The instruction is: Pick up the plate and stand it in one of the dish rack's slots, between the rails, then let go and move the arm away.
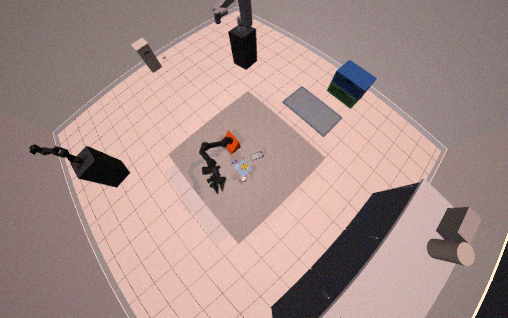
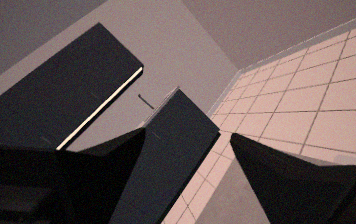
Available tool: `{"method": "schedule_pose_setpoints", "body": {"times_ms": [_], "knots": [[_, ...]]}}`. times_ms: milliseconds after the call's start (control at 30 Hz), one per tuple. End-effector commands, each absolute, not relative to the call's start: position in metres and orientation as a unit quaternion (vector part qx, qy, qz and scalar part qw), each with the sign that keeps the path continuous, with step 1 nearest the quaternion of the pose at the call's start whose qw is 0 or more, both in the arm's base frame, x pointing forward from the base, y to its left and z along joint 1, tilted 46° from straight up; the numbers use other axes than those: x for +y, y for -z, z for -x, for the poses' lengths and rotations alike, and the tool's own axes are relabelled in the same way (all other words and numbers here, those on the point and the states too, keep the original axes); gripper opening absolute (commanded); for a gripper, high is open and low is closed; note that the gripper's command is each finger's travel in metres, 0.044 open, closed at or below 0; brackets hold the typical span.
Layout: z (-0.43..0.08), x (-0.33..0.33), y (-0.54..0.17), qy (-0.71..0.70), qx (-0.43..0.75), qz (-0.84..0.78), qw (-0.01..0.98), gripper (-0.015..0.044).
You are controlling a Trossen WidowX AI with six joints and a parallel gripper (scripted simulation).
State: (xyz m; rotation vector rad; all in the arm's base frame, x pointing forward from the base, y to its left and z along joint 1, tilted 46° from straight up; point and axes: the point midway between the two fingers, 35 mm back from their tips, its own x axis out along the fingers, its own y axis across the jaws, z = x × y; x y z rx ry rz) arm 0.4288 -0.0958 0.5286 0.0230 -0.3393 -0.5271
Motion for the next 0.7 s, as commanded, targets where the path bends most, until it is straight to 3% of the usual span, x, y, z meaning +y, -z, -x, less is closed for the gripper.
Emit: {"method": "schedule_pose_setpoints", "body": {"times_ms": [0,667], "knots": [[-0.43,-0.096,-0.527,0.26,-0.164,-0.011,0.952,0.04],[-0.469,-0.105,-0.32,0.308,0.151,0.002,0.939,0.04]]}}
